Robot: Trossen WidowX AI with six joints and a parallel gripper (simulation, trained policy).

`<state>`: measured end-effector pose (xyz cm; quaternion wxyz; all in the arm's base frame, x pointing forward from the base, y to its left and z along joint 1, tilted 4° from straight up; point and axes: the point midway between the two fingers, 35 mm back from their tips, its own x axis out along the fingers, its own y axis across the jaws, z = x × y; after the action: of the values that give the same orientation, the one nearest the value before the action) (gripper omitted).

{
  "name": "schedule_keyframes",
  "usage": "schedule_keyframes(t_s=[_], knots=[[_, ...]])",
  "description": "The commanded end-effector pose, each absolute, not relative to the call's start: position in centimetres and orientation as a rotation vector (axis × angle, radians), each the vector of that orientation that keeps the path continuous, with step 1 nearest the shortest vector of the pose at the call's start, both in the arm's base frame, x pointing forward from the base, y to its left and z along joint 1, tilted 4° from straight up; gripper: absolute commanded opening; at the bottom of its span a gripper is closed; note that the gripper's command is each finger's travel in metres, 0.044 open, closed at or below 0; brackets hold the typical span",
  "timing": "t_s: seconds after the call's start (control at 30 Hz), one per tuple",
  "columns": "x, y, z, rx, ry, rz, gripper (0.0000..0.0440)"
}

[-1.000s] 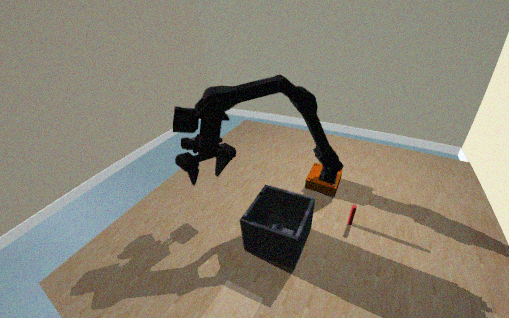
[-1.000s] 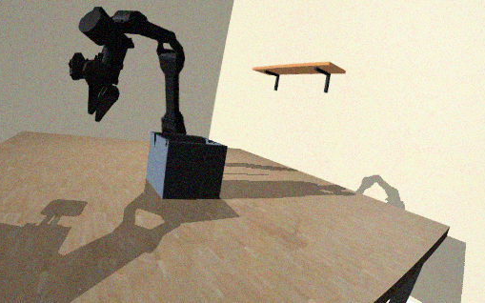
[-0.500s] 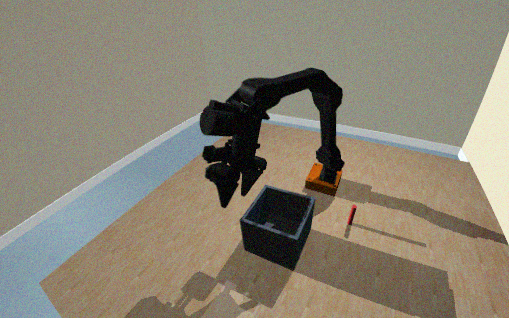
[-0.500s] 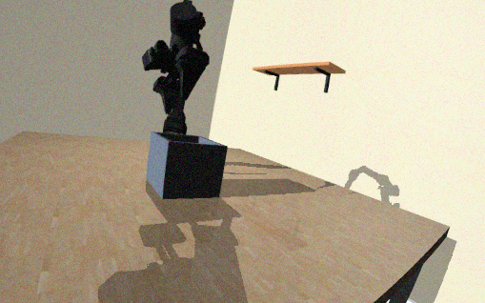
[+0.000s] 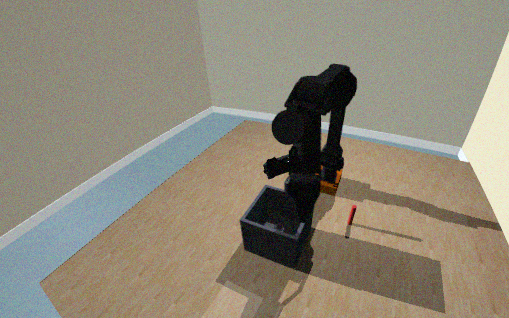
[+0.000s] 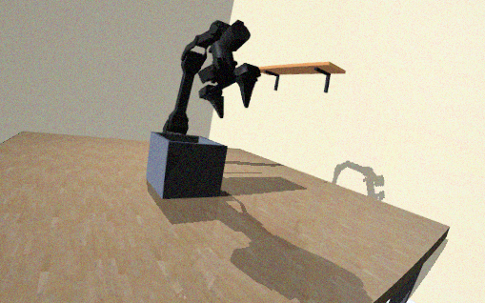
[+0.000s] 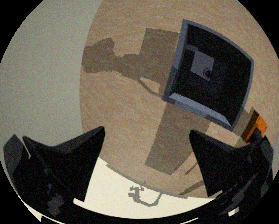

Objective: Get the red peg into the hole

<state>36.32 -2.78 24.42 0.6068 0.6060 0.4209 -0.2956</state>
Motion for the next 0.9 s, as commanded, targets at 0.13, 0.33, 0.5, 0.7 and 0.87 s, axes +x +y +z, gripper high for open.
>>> schedule_keyframes(t_s=[0.13, 0.33, 0.5, 0.7, 0.87], knots=[[32.3, 3.6, 23.4, 1.383, 1.131, -0.65, 0.044], [28.7, 6.9, 21.9, 1.349, 1.255, -0.683, 0.0439], [25.7, 8.7, 20.4, 1.31, 1.345, -0.738, 0.0439], [22.4, 10.1, 18.6, 1.251, 1.425, -0.825, 0.044], [20.2, 10.6, 17.1, 1.195, 1.467, -0.893, 0.044]])
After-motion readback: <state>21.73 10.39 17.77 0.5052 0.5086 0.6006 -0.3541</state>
